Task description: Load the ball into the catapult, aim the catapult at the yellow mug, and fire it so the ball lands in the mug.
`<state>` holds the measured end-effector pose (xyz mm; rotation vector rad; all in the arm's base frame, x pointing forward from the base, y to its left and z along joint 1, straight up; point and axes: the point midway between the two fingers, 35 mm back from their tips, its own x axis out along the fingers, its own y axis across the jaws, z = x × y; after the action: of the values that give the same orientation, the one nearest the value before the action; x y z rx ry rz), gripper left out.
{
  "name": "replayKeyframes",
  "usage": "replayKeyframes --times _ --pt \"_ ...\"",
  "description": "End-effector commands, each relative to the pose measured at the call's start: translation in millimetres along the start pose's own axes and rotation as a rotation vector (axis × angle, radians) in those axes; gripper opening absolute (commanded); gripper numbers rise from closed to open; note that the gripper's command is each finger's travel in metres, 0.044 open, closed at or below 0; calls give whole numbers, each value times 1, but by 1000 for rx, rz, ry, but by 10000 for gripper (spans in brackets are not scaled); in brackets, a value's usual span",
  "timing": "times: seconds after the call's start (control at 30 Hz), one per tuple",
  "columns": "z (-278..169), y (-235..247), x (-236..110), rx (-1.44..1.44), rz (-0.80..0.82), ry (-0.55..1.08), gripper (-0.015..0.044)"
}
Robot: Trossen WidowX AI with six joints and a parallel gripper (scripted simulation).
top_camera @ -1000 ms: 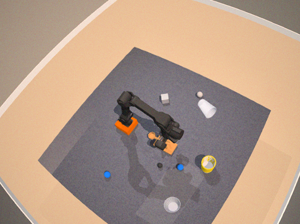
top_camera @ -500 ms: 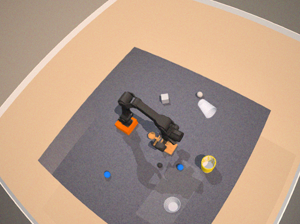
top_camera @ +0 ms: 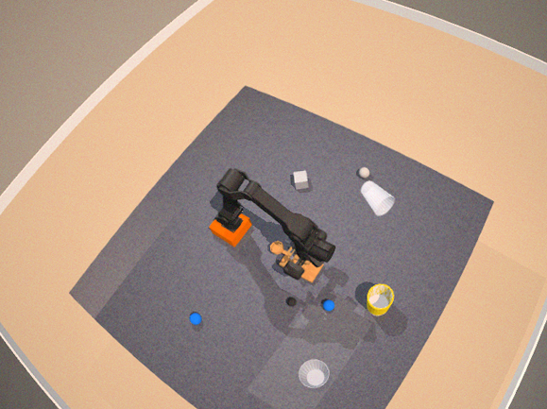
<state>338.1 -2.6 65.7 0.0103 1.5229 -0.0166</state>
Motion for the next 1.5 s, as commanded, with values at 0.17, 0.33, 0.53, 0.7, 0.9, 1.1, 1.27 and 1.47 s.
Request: replayKeyframes --times 0.17,0.33,0.53,0.7,0.9,1.1,1.27,1.47 --pt "-2 0 19 -7 2 11 440" --pt "-3 0 27 -7 2 11 440" --pt "-3 0 36 -7 2 11 440" --pt "-4 0 43 -7 2 11 440" --pt "-2 0 40 0 0 5 414" --pt "-2 0 40 0 0 5 256" --pt "-2 0 40 0 0 5 145" --pt "-2 0 38 0 0 5 85"
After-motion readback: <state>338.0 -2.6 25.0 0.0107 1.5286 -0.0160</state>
